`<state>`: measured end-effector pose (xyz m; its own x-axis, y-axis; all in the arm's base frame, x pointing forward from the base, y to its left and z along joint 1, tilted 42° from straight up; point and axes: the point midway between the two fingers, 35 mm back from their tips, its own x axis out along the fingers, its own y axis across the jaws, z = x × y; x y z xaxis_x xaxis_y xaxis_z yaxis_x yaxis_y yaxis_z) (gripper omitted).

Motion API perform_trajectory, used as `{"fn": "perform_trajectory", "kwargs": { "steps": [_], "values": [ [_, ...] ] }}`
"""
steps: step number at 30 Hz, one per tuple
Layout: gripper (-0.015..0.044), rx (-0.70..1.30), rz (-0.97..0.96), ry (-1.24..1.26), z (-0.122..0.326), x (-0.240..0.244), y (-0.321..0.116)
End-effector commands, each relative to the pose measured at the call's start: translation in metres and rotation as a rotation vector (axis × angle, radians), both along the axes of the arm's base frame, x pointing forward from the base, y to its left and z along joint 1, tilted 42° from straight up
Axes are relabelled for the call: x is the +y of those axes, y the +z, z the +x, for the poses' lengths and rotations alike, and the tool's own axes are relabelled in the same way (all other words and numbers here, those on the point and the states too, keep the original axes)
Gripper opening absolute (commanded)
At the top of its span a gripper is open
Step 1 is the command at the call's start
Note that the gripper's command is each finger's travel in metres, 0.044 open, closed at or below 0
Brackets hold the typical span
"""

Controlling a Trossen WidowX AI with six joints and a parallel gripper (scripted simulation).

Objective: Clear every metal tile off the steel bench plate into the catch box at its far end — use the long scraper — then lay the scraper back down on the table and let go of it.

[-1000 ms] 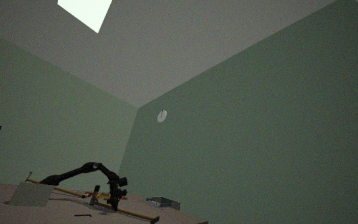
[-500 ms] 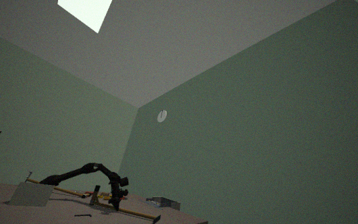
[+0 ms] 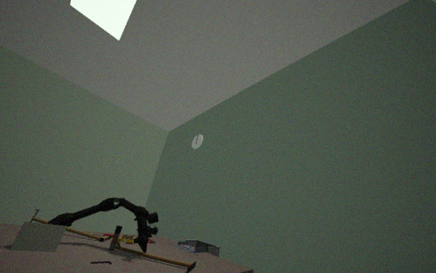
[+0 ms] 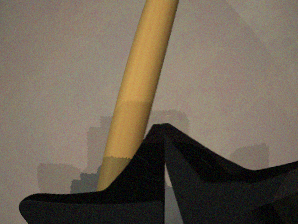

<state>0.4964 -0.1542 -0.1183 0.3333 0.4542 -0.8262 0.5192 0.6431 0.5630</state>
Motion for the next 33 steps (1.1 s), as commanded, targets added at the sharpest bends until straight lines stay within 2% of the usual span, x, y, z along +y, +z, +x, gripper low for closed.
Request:
{"fn": "perform_trajectory", "kwargs": {
  "steps": [1,19,33],
  "values": [
    [0.0,-0.006,-0.001,-0.001,0.002,-0.011,0.01],
    [0.0,-0.006,-0.002,-0.002,-0.002,-0.048,0.055],
    [0.0,-0.006,-0.003,-0.001,-0.032,-0.077,0.056]
  ]
}}
